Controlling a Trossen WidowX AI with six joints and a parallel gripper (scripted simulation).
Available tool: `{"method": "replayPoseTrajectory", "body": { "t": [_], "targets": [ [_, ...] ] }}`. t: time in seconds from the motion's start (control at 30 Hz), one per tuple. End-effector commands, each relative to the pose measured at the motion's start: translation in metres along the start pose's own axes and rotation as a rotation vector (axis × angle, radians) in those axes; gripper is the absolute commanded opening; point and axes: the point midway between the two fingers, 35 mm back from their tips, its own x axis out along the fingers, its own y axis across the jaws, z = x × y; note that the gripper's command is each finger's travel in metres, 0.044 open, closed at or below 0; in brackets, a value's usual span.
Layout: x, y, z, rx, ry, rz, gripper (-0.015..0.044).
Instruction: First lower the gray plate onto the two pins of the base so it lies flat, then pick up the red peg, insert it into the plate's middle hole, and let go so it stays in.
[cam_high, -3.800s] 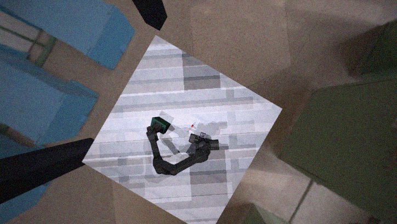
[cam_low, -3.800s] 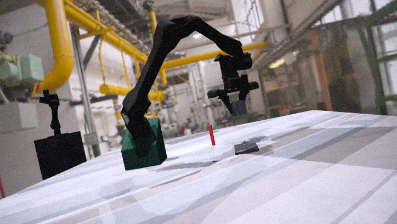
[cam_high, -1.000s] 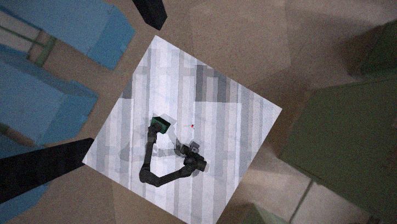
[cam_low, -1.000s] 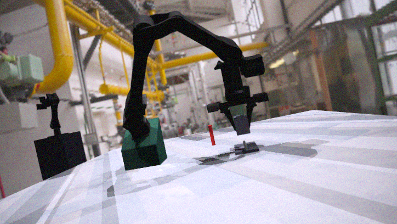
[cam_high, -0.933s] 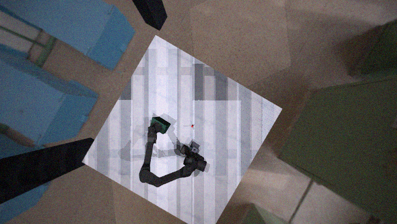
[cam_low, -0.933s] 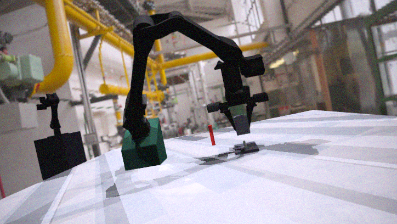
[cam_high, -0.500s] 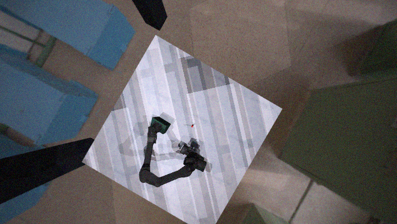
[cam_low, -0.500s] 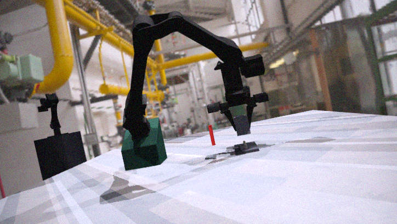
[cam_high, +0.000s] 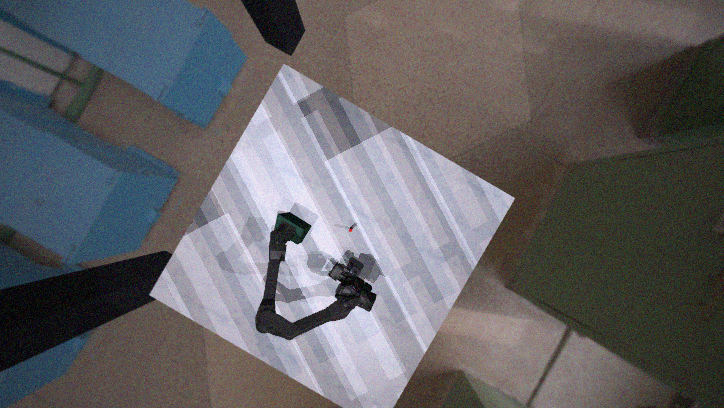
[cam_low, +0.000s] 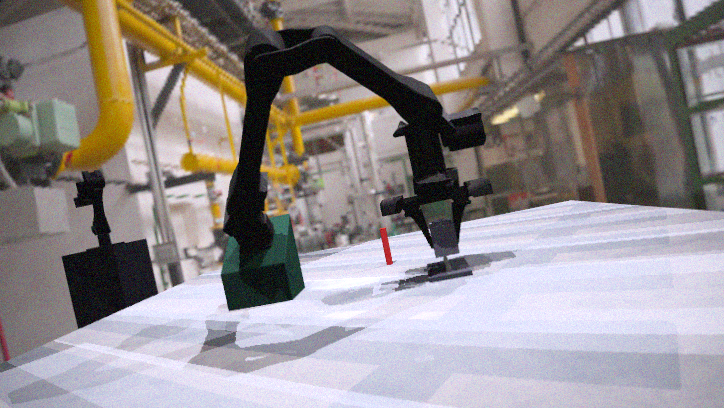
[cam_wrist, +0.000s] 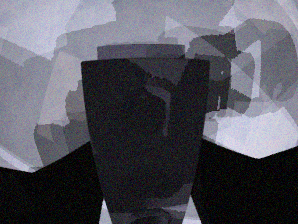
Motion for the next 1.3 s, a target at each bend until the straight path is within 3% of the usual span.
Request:
{"method": "replayPoseTrajectory", "body": {
  "t": [0.0,0.63,1.17,1.27],
  "targets": [
    [0.008,-0.003,0.000,-0.009,-0.005,-0.008,0.0000],
    [0.019,0.000,0.001,0.001,-0.001,-0.001,0.0000],
    [0.019,0.000,0.001,0.001,-0.001,-0.001,0.0420],
    [0.019,0.000,0.001,0.001,-0.001,-0.001,0.0440]
  ]
}}
